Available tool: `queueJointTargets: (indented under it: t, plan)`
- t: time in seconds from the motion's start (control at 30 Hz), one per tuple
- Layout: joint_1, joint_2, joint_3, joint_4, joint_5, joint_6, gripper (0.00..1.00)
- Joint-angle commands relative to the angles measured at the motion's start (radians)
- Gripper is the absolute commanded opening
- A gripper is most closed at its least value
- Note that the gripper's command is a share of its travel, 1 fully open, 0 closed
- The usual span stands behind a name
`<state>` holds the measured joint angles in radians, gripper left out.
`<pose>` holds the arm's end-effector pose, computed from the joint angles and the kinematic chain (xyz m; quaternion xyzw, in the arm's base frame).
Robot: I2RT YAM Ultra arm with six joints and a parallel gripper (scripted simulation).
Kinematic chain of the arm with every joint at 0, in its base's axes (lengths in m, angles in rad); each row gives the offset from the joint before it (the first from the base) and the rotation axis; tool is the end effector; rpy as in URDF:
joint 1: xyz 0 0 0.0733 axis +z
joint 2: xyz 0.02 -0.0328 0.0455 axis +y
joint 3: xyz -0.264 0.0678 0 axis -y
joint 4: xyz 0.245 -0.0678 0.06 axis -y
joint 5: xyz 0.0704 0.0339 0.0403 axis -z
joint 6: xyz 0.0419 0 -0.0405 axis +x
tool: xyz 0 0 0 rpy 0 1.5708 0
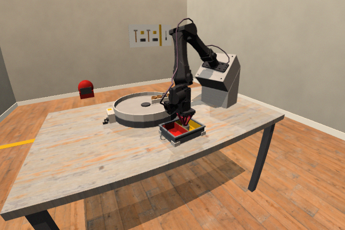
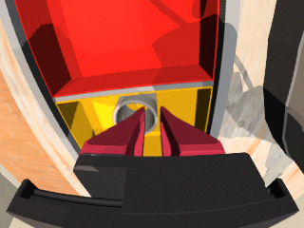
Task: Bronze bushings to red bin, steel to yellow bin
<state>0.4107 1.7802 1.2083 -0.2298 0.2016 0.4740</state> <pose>0.3612 0.1493 0.2147 0.0669 0.9206 0.0755 0.3772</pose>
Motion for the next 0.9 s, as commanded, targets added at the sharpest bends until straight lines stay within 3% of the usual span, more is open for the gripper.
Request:
queueJointTargets:
  t: [0.0, 0.47, 0.5, 0.6, 0.87]
  plan:
    - [-0.005, -0.012, 0.017, 0.004, -0.005, -0.004, 0.15]
    - [0.007, -0.041, -0.022, -0.023, 0.003, 0.003, 0.15]
    - [0.012, -0.050, 0.013, -0.027, 0.005, 0.006, 0.15]
    - [0.018, -0.076, -0.032, -0.048, 0.013, 0.012, 0.15]
    - [0.039, -0.186, -0.047, -0.138, 0.027, 0.027, 0.15]
